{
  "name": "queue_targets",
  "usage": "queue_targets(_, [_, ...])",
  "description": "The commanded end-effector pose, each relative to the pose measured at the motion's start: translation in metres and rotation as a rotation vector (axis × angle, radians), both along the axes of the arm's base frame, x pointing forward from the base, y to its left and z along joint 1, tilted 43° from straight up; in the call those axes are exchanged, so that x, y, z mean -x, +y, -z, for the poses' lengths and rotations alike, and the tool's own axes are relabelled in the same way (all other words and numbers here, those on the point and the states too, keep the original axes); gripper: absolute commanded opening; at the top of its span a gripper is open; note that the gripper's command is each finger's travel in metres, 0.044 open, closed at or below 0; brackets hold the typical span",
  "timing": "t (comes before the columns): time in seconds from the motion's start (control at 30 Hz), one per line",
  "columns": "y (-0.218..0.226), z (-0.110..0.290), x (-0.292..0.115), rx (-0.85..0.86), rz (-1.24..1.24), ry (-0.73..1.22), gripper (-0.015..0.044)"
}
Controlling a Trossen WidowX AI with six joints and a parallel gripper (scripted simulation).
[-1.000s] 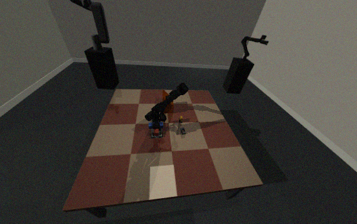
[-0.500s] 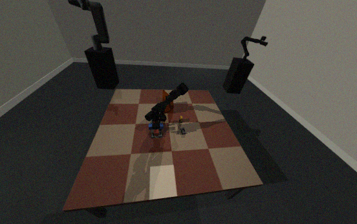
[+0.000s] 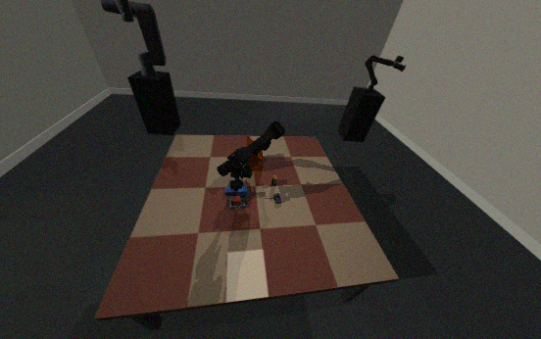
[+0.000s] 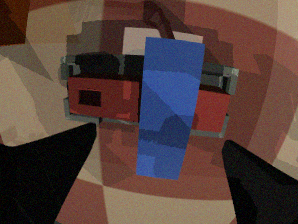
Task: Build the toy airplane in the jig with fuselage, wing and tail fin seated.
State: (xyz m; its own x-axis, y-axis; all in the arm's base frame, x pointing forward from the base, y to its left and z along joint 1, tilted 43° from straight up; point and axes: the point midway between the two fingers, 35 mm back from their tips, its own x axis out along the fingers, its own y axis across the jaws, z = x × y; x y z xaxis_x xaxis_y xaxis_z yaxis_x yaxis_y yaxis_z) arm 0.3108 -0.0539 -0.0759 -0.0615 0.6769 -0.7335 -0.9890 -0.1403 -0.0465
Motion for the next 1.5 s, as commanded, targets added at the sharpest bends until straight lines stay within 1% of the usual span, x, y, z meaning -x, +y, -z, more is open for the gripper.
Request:
queue_targets(0.0, [-0.0271,-0.0286,-0.0032,0.012,0.011,-0.024,0.0440])
queue_targets(0.13, [-0.0282,-0.0275,-0.0050,0.012,0.011,-0.024,0.0440])
queue_targets(0.2, [-0.0282,-0.0273,-0.0051,0.015,0.059,0.020,0.0440])
queue_targets(0.7, [-0.0267,-0.0247,-0.0072,0.084,1.132,1.004,0.0440])
queue_targets(0.8, [-0.0265,-0.0245,-0.0074,0.090,1.237,1.101,0.0440])
queue_targets(1.47, [-0.0265,-0.0244,-0.0074,0.091,1.246,1.110,0.0440])
